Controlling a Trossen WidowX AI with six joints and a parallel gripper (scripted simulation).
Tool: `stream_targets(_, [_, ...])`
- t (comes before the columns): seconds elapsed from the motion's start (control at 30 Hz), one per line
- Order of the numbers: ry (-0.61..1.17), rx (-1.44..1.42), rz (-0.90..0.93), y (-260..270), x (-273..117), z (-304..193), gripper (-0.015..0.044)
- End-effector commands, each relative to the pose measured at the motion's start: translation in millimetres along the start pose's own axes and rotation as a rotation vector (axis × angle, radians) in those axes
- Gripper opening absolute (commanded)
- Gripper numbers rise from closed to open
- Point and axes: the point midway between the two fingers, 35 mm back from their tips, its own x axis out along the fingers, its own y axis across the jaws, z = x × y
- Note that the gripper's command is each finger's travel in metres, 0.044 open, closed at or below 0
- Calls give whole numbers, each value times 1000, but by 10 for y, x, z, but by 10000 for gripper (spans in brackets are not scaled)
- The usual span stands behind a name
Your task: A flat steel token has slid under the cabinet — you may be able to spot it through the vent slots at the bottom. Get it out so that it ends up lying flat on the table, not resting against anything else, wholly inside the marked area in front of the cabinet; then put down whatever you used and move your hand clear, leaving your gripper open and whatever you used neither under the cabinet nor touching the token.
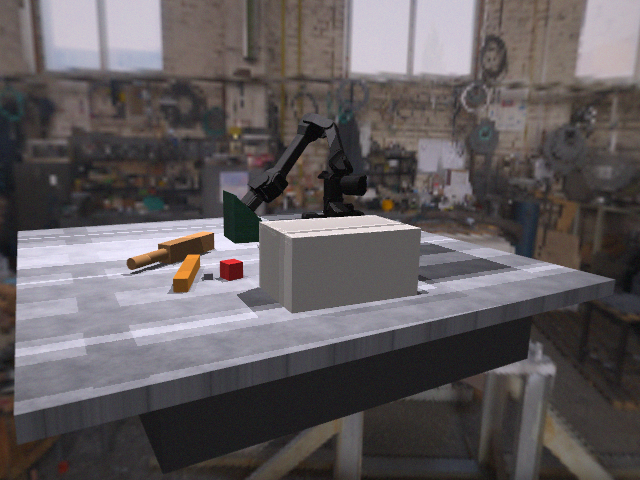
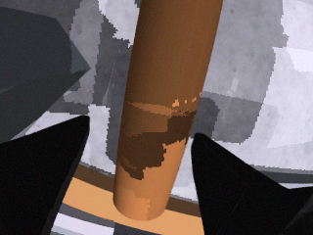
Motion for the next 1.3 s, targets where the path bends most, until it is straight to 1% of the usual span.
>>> stream_targets(0.0, [13, 7, -16, -30, 54, -31, 270])
stream_targets(0.87, [13, 7, -16, -30, 54, -31, 270])
stream_targets(0.9, [1, 0, 0, -1, 1, -2, 263])
stream_targets(1.13, [6, 0, 6, 7, 2, -10, 216])
stream_targets(1.17, [6, 0, 6, 8, 2, -10, 228])
stream_targets(1.27, [7, 0, 7, 10, 2, -11, 208])
